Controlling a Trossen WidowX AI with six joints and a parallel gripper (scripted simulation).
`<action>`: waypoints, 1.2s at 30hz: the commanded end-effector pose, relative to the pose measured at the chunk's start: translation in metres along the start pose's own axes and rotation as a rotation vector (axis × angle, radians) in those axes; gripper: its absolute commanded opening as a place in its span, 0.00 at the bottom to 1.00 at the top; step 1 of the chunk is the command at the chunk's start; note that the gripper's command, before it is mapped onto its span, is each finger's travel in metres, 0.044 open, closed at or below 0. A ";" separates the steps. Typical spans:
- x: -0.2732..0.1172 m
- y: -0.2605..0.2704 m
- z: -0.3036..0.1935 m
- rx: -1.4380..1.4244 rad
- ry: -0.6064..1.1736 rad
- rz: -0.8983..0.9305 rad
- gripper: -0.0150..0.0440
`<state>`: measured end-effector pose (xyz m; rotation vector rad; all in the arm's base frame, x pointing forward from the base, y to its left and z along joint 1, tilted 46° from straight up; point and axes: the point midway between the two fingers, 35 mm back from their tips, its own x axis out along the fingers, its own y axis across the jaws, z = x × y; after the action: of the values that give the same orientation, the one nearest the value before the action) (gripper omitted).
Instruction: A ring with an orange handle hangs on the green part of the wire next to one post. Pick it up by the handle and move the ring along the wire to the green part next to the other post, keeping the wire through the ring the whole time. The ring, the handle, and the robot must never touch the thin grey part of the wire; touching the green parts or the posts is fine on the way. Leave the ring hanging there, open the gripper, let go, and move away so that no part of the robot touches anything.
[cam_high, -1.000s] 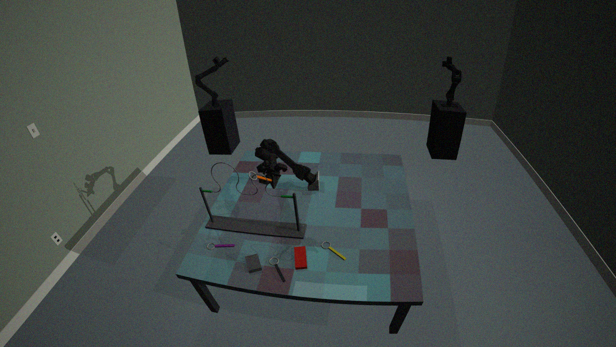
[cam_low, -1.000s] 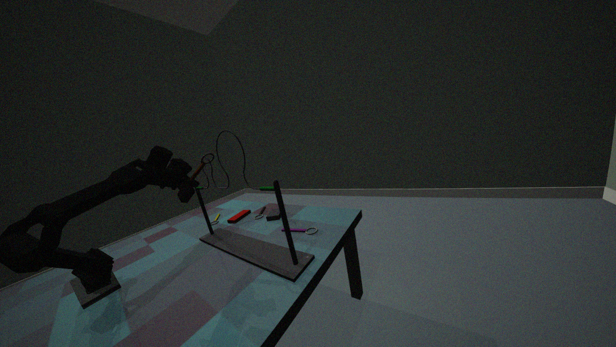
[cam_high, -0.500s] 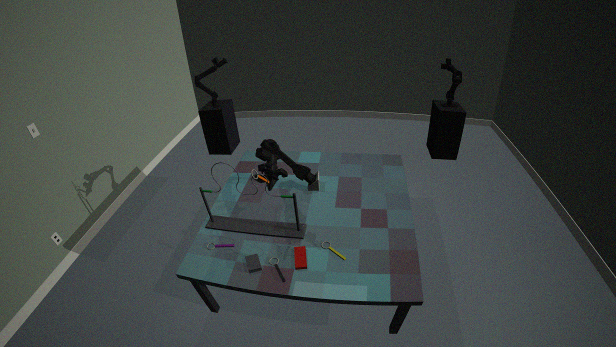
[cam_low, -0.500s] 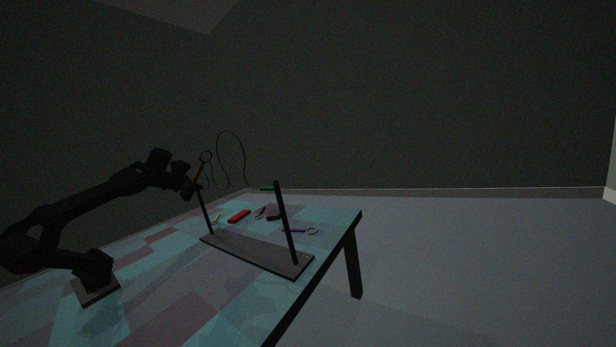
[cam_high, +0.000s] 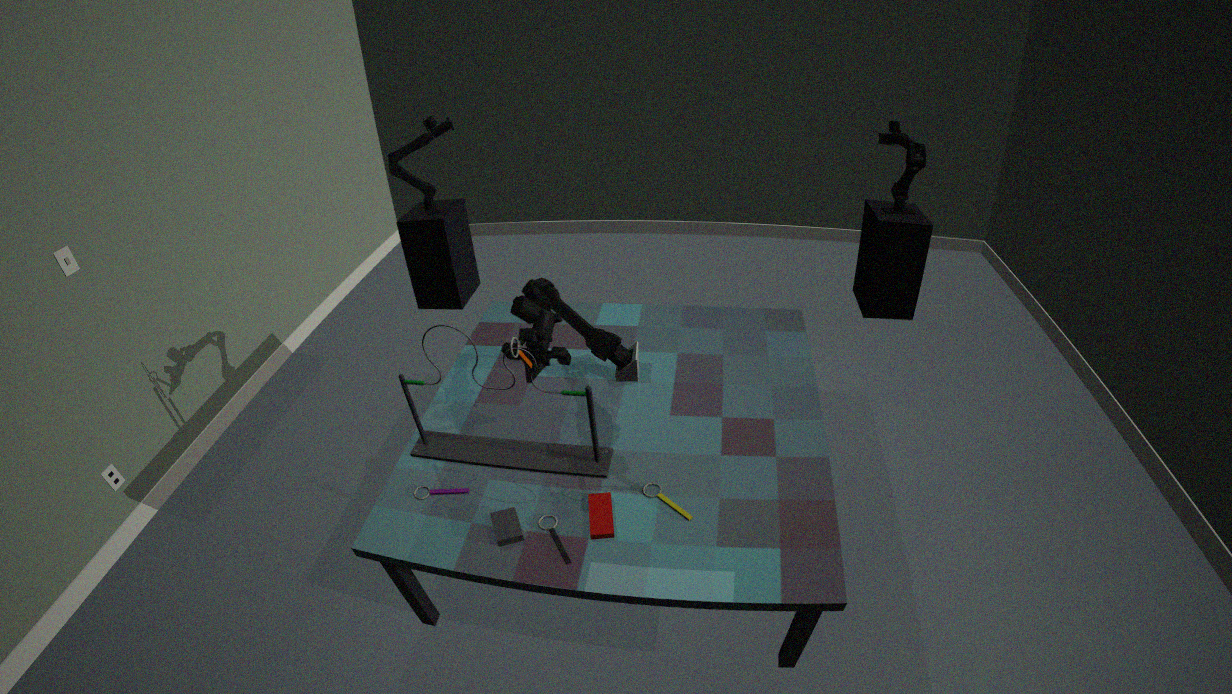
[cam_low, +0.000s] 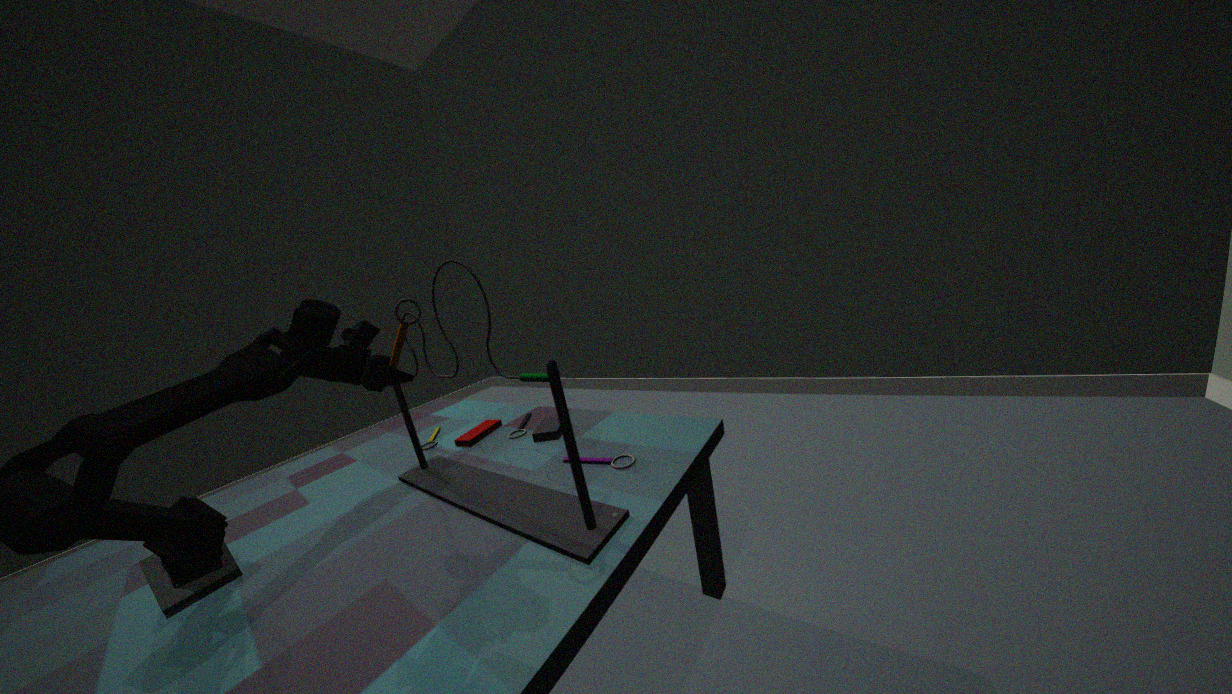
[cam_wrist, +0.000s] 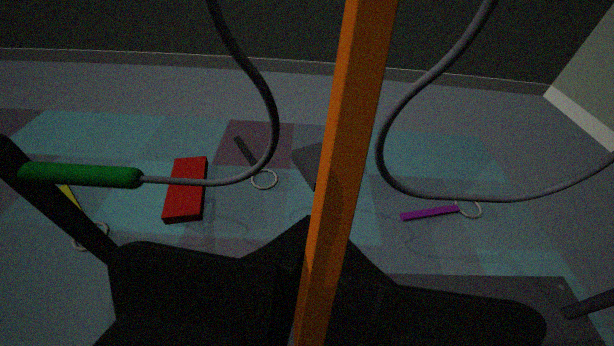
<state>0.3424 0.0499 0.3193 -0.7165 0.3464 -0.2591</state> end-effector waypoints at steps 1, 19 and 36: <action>0.001 -0.005 -0.002 -0.074 -0.003 -0.040 0.00; 0.000 -0.035 0.006 -0.444 -0.051 -0.245 0.00; -0.006 -0.058 0.022 -0.792 -0.096 -0.439 0.00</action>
<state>0.3389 0.0226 0.3746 -1.5272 0.1971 -0.5013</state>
